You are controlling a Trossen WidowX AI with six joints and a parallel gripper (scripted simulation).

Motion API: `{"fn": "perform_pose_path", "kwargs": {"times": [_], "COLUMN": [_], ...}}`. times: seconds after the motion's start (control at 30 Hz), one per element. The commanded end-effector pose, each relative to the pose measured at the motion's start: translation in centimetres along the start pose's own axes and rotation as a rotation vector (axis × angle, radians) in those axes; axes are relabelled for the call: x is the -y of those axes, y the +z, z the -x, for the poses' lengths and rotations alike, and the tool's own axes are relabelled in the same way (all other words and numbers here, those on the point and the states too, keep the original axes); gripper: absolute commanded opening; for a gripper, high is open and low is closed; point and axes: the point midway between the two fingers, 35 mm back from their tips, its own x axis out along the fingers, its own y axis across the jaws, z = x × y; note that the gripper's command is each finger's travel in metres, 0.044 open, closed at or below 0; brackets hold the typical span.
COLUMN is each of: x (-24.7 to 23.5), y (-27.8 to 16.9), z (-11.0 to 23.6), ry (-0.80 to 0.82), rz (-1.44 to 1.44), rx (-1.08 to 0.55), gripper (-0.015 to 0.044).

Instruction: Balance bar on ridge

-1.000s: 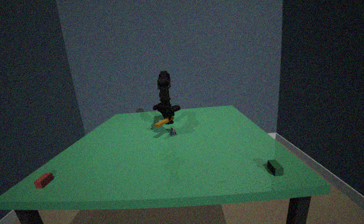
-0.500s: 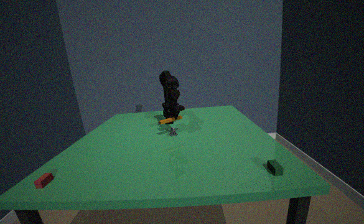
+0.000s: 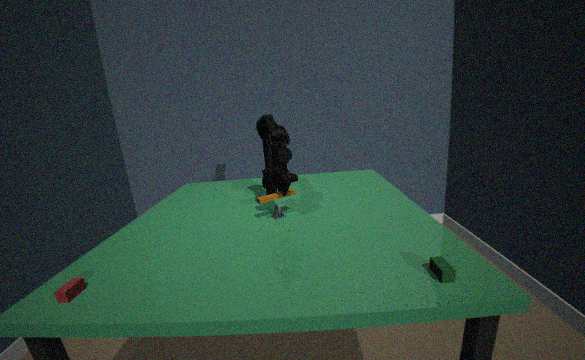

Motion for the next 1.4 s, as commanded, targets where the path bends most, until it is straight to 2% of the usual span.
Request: {"fn": "perform_pose_path", "kwargs": {"times": [0.0, 0.47, 1.37], "x": [-0.1, -0.1, -0.2], "y": [-0.1, 0.0, 0.0], "z": [-0.7, -2.8, -2.9], "ry": [0.001, 0.001, 0.001], "rz": [-0.005, -0.006, -0.006], "rx": [-0.003, -0.003, -0.003], "gripper": [0.0, 0.0, 0.0]}}
